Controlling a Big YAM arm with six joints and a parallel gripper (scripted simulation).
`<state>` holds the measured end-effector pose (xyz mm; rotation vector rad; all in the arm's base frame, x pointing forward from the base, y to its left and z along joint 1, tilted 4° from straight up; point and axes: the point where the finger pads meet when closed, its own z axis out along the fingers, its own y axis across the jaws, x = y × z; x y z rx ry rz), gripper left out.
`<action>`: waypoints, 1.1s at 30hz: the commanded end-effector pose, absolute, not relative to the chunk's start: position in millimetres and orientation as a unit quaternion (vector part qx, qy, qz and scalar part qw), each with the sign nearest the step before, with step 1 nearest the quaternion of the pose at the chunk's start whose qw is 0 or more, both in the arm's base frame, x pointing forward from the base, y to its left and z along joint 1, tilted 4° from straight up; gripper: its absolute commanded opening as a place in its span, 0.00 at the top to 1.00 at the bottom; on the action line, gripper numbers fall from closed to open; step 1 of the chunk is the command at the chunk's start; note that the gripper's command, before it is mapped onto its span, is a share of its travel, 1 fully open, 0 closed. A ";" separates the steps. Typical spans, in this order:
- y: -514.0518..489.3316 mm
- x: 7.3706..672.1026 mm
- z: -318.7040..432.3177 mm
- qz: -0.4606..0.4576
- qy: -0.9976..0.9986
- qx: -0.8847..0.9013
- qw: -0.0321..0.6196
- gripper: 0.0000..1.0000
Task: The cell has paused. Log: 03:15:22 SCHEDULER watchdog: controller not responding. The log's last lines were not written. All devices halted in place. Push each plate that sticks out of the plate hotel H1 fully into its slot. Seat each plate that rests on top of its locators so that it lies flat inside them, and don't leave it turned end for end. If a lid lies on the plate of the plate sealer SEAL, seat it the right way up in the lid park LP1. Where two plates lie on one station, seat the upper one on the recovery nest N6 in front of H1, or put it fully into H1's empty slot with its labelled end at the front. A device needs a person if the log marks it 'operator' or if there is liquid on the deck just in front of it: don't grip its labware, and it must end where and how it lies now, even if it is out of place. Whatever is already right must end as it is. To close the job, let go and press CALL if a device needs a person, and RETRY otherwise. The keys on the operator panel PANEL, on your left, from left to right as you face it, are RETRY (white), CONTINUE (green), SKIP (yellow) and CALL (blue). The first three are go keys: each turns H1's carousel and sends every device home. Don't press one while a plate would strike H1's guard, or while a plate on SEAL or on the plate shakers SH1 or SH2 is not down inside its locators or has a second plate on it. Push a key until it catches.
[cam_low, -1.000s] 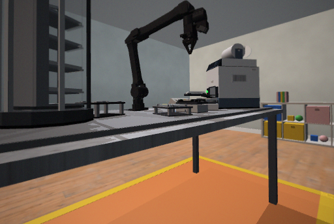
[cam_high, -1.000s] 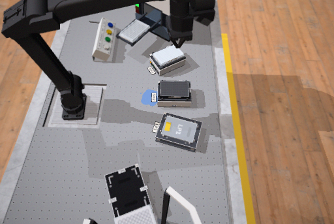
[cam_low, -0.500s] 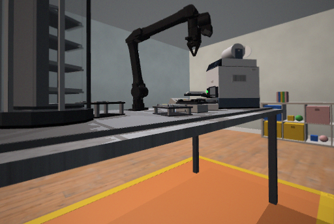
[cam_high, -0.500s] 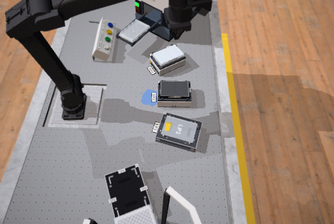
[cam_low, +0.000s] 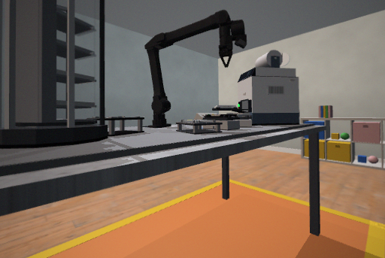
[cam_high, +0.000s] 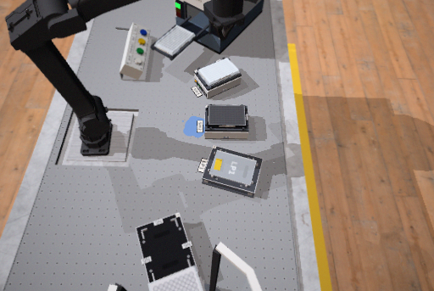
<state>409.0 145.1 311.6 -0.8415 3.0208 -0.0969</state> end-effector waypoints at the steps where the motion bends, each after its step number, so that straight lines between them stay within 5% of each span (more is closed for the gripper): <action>1: 157.3 405.1 308.4 -0.031 0.962 -0.270 -0.013 1.00; 33: 248.9 375.9 319.9 -0.024 0.955 -0.294 0.008 1.00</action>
